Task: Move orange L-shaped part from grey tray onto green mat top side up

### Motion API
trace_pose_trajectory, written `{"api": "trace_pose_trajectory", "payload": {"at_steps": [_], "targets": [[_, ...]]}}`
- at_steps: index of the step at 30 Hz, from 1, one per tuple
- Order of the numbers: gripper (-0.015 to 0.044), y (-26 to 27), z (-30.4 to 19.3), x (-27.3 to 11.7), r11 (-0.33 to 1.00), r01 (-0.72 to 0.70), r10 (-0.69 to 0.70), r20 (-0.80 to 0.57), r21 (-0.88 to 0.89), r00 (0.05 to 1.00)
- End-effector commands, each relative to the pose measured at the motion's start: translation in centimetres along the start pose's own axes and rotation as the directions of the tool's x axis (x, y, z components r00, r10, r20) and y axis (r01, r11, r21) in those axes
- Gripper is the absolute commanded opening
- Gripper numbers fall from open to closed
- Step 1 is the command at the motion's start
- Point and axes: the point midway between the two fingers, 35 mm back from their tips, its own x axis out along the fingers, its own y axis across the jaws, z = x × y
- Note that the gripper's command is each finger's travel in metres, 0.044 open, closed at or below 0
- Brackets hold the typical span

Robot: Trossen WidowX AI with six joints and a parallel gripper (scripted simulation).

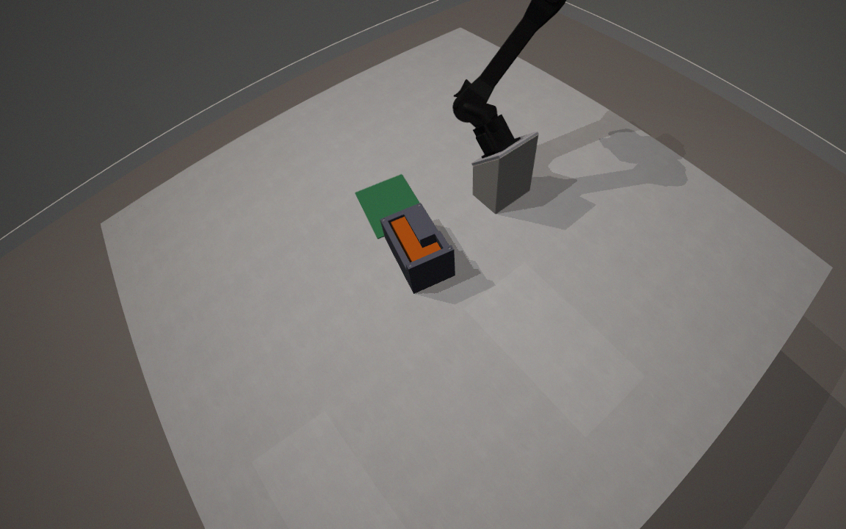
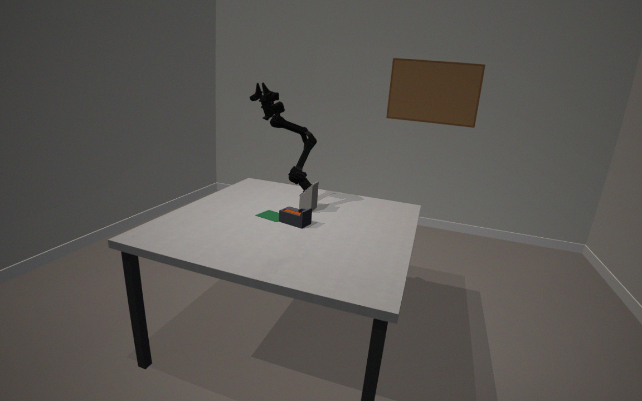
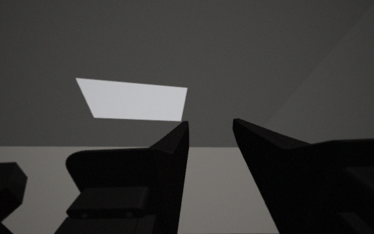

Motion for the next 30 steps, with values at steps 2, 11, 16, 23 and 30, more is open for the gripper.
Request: {"api": "trace_pose_trajectory", "payload": {"at_steps": [2,11,16,23,30], "targets": [[0.0180,-3.0,-7.1,-0.2,0.962,0.108,-0.077,-0.129,0.251,0.989],[0.0180,-3.7,-22.0,-1.5,0.735,0.341,-0.088,-0.415,0.586,0.905],[0.0180,-0.5,-31.7,-2.8,0.530,0.520,0.000,-0.613,0.670,0.790],[0.0180,7.9,-40.5,-5.4,0.320,0.683,0.221,-0.753,0.656,0.620],[0.0180,20.0,-48.0,-11.6,0.242,0.880,0.487,-0.836,0.408,0.254]]}}
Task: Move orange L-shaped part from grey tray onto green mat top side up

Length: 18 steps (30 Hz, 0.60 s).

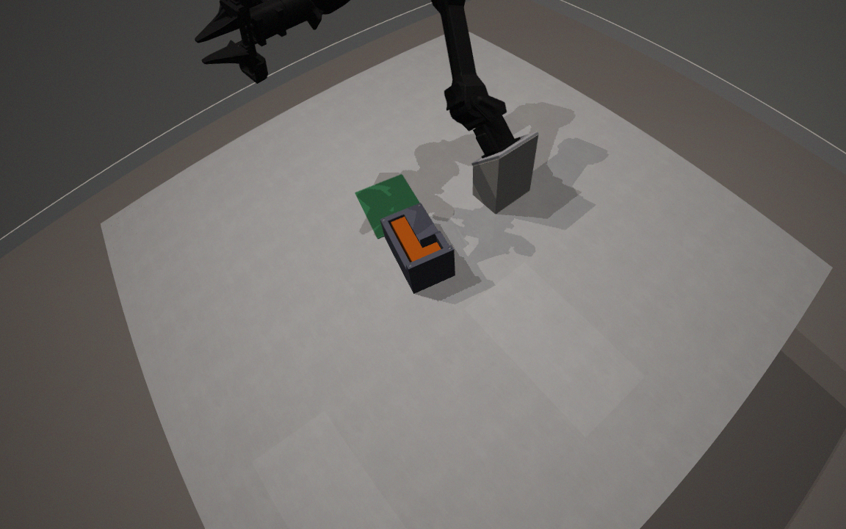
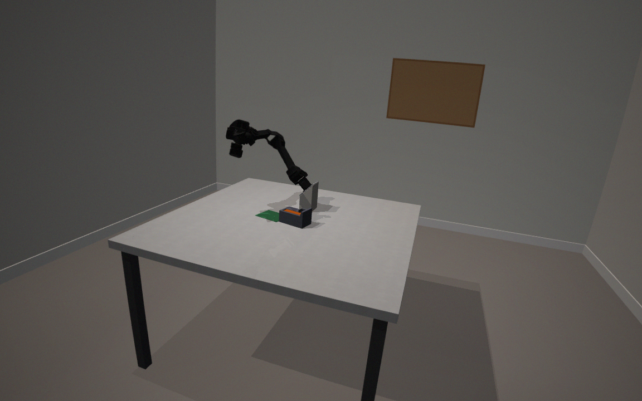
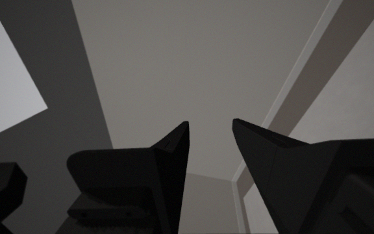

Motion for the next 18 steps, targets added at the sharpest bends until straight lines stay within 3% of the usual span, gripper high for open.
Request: {"api": "trace_pose_trajectory", "payload": {"at_steps": [1,5,10,14,18], "targets": [[0.0180,-3.1,-6.3,3.1,0.986,0.154,-0.142,-0.185,0.055,0.972],[0.0180,-6.3,-15.4,5.1,0.931,0.363,-0.323,-0.420,0.018,0.848],[0.0180,-10.3,-27.2,3.7,0.783,0.581,-0.575,-0.612,-0.221,0.543],[0.0180,-13.3,-34.5,-0.2,0.598,0.621,-0.765,-0.592,-0.506,0.254],[0.0180,-15.5,-38.6,-4.5,0.384,0.536,-0.901,-0.433,-0.752,0.038]]}}
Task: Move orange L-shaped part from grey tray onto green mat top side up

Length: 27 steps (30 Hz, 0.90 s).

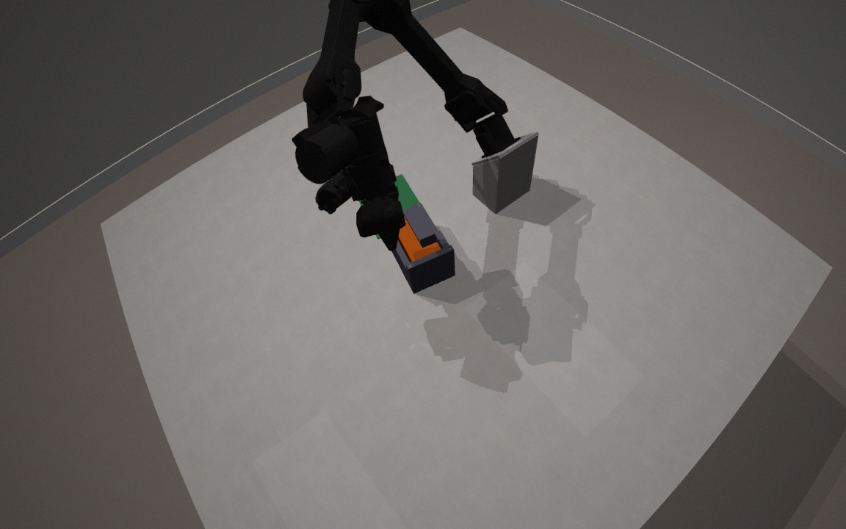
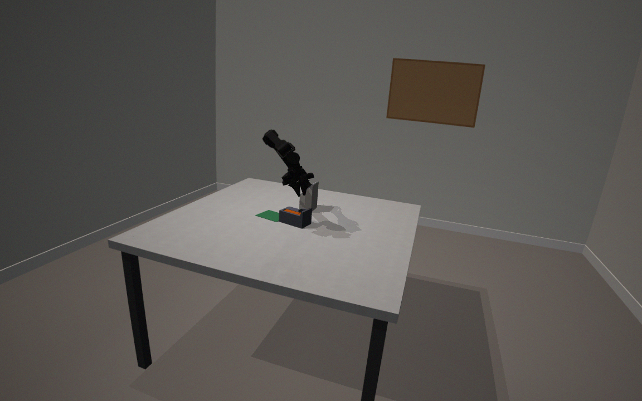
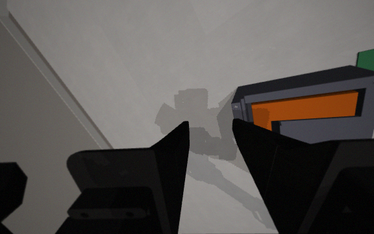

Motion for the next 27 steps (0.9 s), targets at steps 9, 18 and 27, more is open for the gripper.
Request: {"api": "trace_pose_trajectory", "payload": {"at_steps": [9,18,27], "targets": [[0.0180,-2.4,-5.5,3.4,0.894,0.388,-0.387,0.048,-0.226,0.921],[0.0180,-5.3,-5.1,9.9,0.893,0.390,-0.390,0.049,-0.225,0.920],[0.0180,-5.6,-5.1,10.7,0.893,0.390,-0.390,0.050,-0.225,0.920]]}}
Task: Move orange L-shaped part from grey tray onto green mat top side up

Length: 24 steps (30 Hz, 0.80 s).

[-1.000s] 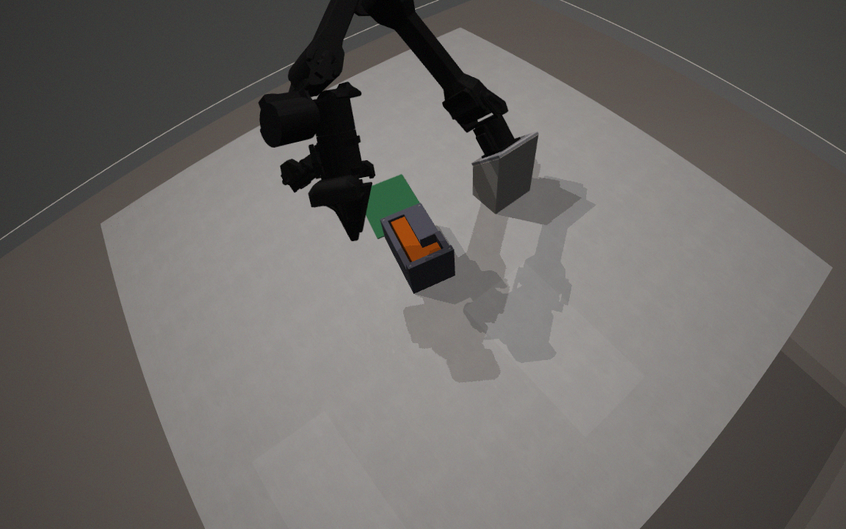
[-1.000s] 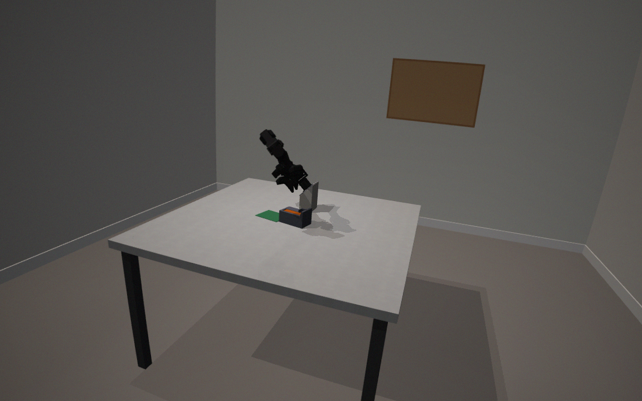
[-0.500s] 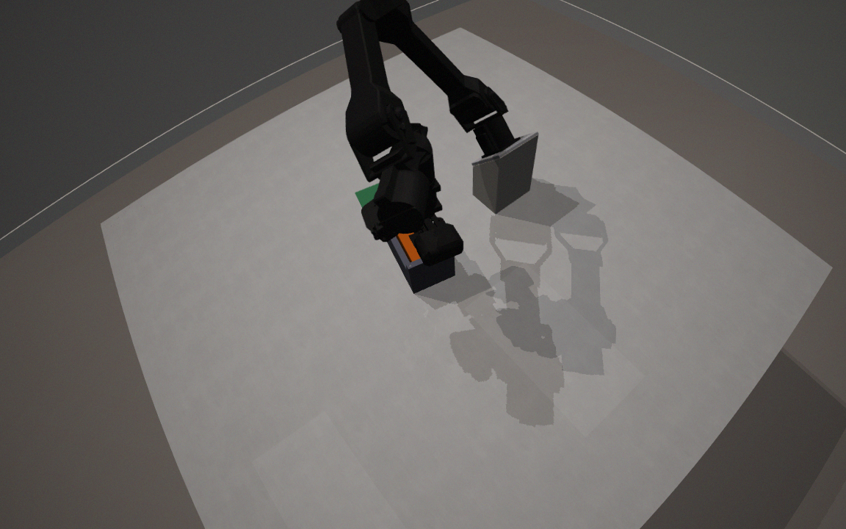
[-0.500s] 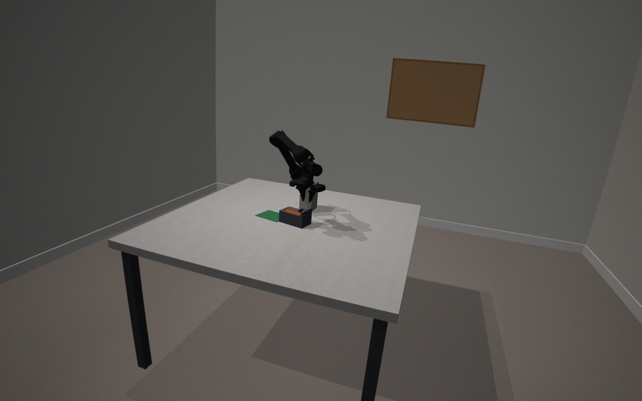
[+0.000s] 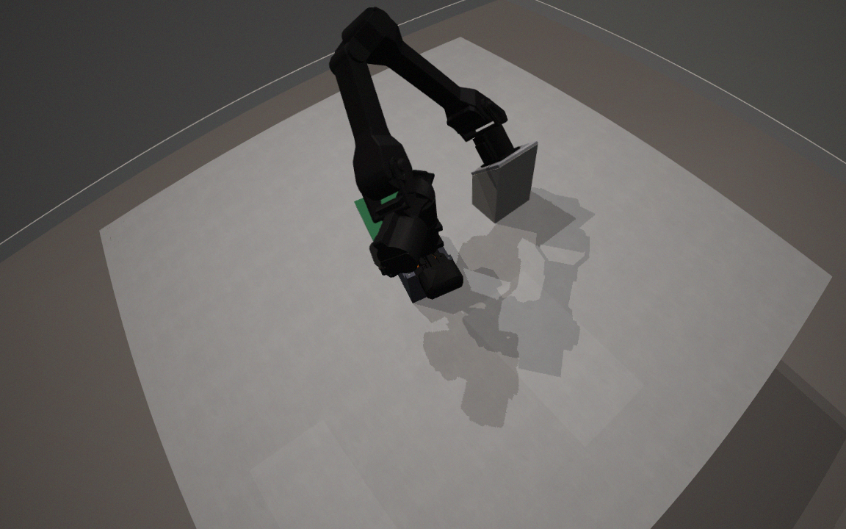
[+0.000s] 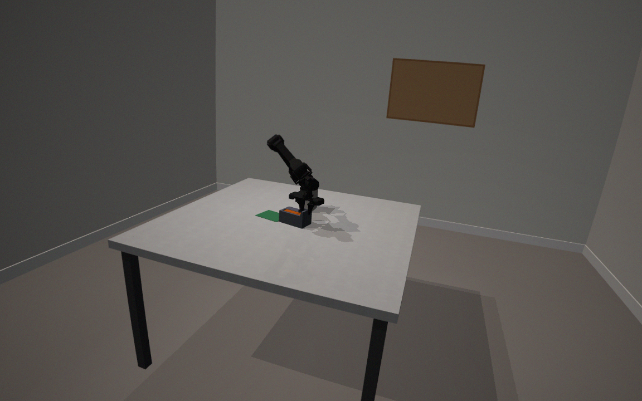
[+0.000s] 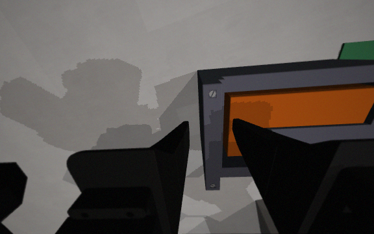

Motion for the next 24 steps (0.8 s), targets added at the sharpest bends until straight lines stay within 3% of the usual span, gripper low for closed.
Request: {"api": "trace_pose_trajectory", "payload": {"at_steps": [1,24], "targets": [[0.0180,-0.2,-0.2,0.7,1.000,0.010,-0.010,-0.003,-0.010,1.000],[0.0180,-0.3,-0.3,3.3,1.000,0.012,-0.012,-0.003,-0.010,1.000]]}}
